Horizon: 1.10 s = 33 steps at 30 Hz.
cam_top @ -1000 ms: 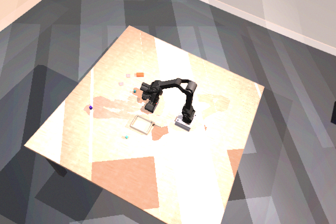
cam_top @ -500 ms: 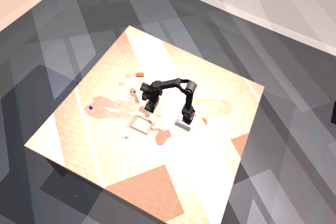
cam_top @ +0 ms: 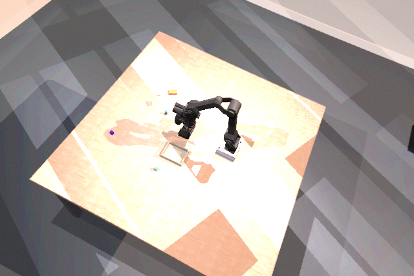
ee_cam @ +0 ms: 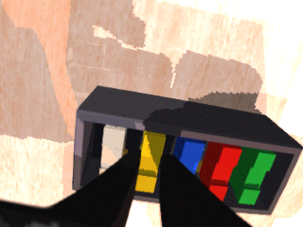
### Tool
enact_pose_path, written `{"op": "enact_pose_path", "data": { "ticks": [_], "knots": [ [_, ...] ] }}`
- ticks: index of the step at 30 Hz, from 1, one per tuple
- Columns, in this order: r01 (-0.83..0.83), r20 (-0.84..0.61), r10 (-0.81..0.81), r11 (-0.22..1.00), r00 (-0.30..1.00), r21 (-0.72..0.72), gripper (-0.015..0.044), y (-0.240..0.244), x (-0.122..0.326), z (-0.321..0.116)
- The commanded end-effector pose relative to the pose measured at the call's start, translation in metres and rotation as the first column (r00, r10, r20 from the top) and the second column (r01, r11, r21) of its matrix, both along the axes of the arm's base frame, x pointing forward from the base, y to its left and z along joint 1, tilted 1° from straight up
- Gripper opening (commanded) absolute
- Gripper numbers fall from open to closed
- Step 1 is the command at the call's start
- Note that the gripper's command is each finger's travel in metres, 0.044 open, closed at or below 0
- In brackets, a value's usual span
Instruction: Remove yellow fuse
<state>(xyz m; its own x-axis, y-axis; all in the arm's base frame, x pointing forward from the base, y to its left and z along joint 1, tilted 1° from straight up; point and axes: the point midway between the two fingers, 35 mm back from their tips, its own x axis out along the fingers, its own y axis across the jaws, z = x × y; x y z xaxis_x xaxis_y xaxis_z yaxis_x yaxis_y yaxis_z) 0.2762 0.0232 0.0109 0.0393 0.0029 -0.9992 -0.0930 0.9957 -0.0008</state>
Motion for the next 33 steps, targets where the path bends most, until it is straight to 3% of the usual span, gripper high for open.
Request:
{"op": "enact_pose_path", "data": {
  "ticks": [1,6,33],
  "knots": [
    [0.000,0.001,0.000,1.000,1.000,0.000,0.0034,0.000,0.000,0.000],
    [0.000,0.001,0.000,1.000,1.000,0.000,0.0000,0.000,0.000,0.000],
    [0.001,0.001,-0.001,1.000,1.000,0.001,0.0000,0.000,0.000,0.011]
  ]
}}
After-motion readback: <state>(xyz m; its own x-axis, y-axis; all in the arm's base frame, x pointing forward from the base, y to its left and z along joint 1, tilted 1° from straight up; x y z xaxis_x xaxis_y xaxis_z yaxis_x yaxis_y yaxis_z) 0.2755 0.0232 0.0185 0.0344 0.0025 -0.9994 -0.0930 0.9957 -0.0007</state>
